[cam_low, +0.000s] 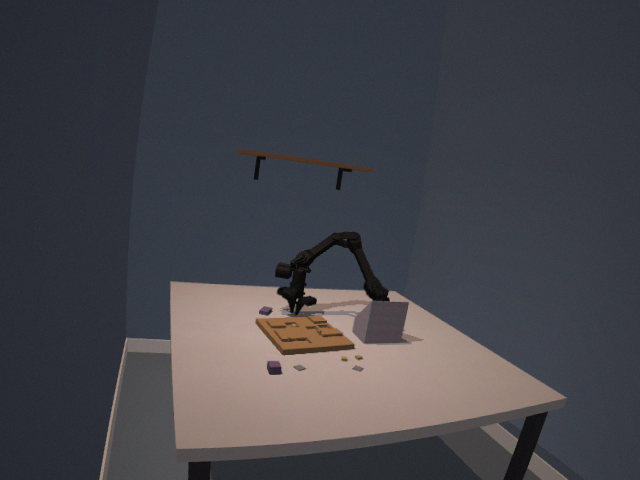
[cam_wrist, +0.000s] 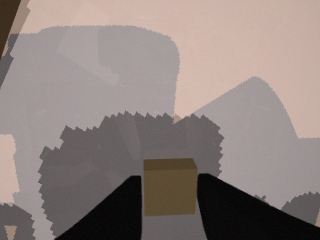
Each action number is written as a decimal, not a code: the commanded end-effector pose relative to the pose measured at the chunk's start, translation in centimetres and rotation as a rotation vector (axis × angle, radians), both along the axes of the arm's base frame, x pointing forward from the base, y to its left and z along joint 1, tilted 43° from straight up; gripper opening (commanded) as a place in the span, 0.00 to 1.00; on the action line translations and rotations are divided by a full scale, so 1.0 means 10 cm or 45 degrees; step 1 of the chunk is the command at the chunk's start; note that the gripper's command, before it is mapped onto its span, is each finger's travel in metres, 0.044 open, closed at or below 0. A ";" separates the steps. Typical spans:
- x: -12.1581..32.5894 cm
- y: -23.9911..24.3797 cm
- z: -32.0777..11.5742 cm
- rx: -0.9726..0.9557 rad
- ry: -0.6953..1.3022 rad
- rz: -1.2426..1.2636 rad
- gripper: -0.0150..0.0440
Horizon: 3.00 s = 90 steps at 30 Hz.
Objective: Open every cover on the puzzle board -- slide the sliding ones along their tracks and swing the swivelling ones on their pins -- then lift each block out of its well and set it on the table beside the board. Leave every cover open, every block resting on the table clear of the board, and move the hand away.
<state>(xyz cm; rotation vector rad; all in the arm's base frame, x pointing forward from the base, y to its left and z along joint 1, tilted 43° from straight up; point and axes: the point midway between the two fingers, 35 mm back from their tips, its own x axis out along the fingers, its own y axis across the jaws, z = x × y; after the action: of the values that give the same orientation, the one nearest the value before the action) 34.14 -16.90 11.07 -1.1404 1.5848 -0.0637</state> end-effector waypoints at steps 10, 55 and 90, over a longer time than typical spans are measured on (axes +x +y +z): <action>0.00 0.00 0.01 0.000 -0.001 0.000 0.97; 0.16 1.07 0.06 0.196 -1.115 -1.233 0.25; 0.25 1.71 -0.50 0.345 -2.443 -2.668 0.25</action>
<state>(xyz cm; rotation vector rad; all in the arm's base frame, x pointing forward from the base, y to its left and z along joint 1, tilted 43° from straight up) 36.17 -2.78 8.81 0.6185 0.6754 -1.3501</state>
